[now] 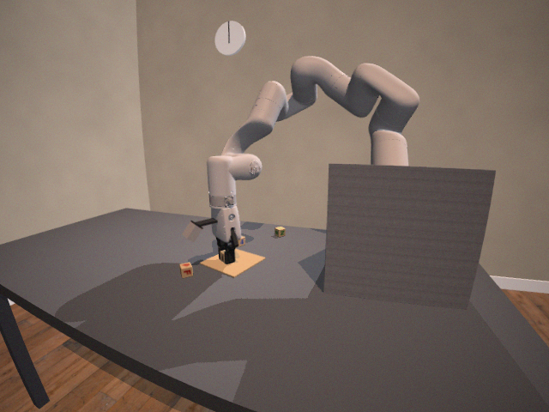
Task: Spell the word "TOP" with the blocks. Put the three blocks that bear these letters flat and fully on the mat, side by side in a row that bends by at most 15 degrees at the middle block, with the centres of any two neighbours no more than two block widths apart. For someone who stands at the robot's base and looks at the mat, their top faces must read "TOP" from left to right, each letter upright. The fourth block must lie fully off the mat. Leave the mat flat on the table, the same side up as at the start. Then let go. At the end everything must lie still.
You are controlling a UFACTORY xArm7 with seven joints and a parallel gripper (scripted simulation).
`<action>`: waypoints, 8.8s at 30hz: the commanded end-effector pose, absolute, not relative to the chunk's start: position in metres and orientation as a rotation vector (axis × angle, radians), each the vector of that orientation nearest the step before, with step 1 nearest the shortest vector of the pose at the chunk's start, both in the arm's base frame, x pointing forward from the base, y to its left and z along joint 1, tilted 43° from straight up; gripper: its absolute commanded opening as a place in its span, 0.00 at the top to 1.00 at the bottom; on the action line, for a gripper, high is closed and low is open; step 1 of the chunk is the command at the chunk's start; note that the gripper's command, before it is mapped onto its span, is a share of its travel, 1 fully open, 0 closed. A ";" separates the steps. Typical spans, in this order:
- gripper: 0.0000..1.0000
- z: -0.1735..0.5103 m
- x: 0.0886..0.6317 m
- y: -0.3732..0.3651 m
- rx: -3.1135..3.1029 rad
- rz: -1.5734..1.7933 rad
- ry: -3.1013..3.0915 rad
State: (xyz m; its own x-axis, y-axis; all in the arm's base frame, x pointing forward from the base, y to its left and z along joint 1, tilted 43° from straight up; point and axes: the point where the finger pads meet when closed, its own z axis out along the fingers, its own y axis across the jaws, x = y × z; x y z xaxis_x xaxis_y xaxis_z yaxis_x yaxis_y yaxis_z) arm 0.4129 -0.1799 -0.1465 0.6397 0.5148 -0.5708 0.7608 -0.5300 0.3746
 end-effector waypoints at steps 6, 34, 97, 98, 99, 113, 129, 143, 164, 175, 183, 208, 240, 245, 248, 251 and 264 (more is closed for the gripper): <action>0.73 -0.146 0.415 -0.178 2.252 -0.523 0.993; 0.73 -0.127 0.417 -0.161 2.252 -0.523 0.993; 0.73 -0.097 0.415 -0.082 2.393 -0.105 -0.107; 0.73 -0.097 0.415 -0.081 2.391 -0.094 -0.136; 0.73 -0.098 0.415 -0.081 2.389 -0.087 -0.152; 0.73 -0.098 0.415 -0.081 2.388 -0.083 -0.162; 0.73 -0.120 0.411 -0.101 2.389 -0.083 -0.162; 0.73 -0.160 0.405 -0.137 2.389 -0.083 -0.162; 0.73 -0.169 0.404 -0.145 2.389 -0.083 -0.162; 0.73 -0.169 0.404 -0.145 2.389 -0.083 -0.162; 0.73 -0.169 0.404 -0.145 2.389 -0.083 -0.162; 0.73 -0.170 0.404 -0.144 2.389 -0.083 -0.162; 0.73 -0.172 0.403 -0.145 2.389 -0.083 -0.162; 0.73 -0.173 0.403 -0.146 2.389 -0.083 -0.162; 0.73 -0.173 0.403 -0.146 2.389 -0.083 -0.162; 0.73 -0.173 0.403 -0.146 2.389 -0.083 -0.162; 0.73 -0.173 0.403 -0.146 2.389 -0.083 -0.162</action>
